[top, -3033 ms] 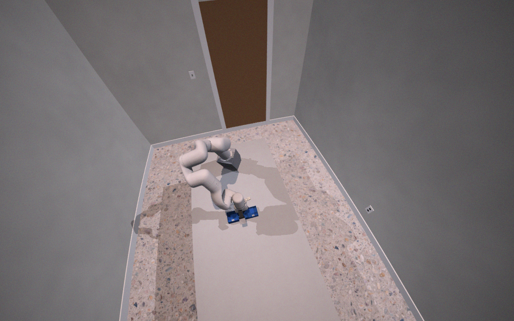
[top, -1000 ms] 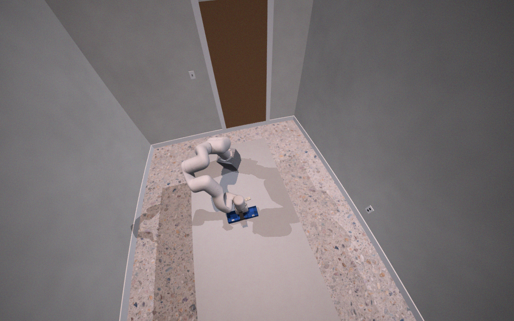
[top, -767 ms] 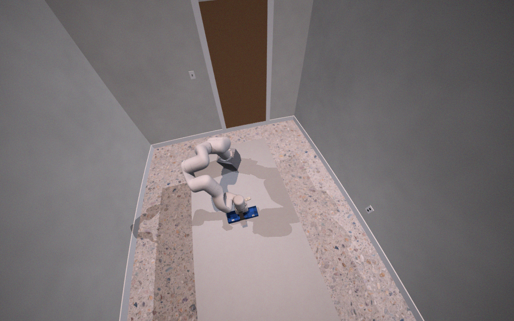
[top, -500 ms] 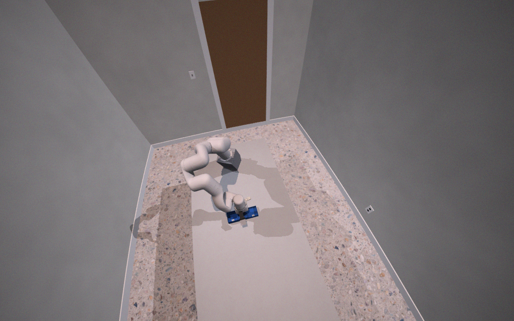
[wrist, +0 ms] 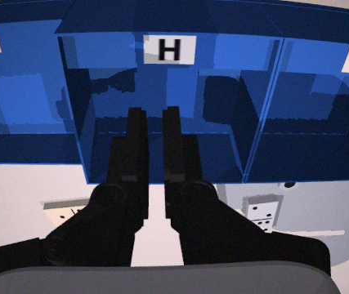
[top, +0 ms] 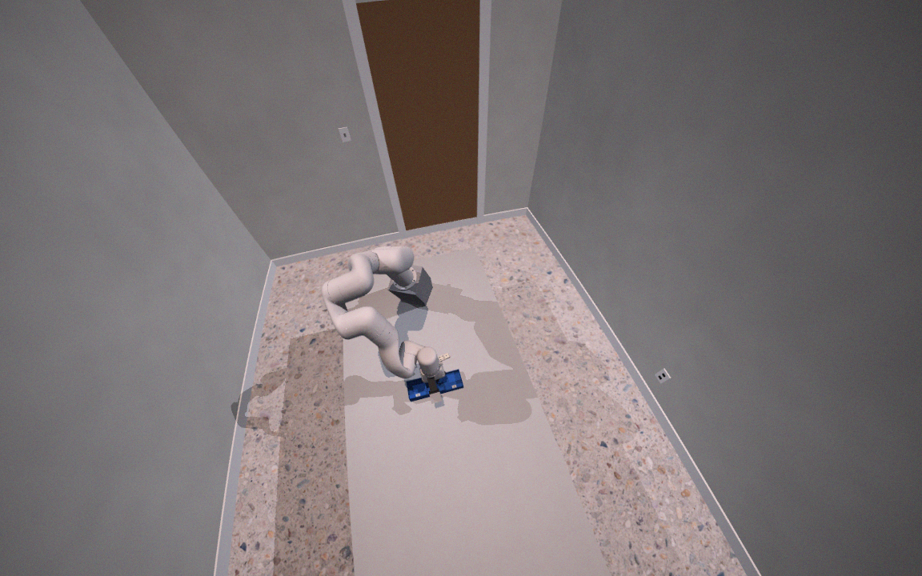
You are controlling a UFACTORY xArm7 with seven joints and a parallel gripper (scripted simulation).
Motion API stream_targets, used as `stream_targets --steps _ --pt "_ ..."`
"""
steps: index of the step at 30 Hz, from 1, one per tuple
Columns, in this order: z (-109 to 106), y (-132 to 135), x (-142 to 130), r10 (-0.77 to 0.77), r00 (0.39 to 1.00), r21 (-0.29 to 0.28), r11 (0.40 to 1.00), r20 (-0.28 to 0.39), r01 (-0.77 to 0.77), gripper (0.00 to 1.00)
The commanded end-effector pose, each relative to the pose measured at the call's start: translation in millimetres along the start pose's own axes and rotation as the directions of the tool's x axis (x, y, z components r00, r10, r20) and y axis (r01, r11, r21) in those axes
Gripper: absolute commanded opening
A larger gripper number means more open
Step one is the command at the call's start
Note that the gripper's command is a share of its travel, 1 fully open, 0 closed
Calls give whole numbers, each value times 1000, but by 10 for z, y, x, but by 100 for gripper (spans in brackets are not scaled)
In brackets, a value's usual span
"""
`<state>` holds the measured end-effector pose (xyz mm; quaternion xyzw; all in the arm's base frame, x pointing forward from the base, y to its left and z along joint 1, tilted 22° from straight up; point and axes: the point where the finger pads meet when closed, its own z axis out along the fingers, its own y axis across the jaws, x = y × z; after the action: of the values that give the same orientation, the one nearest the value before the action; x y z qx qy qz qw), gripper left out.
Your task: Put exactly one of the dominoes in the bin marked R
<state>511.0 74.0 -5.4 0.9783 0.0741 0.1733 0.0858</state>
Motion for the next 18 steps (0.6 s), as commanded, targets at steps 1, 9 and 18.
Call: stream_targets --steps 1,9,18 --pt "-148 -4 14 -1 1000 1 1000 -2 1 7" --pt "-329 -4 14 -1 1000 1 1000 -2 1 7" --pt "-330 -152 36 -1 1000 1 1000 -2 1 7"
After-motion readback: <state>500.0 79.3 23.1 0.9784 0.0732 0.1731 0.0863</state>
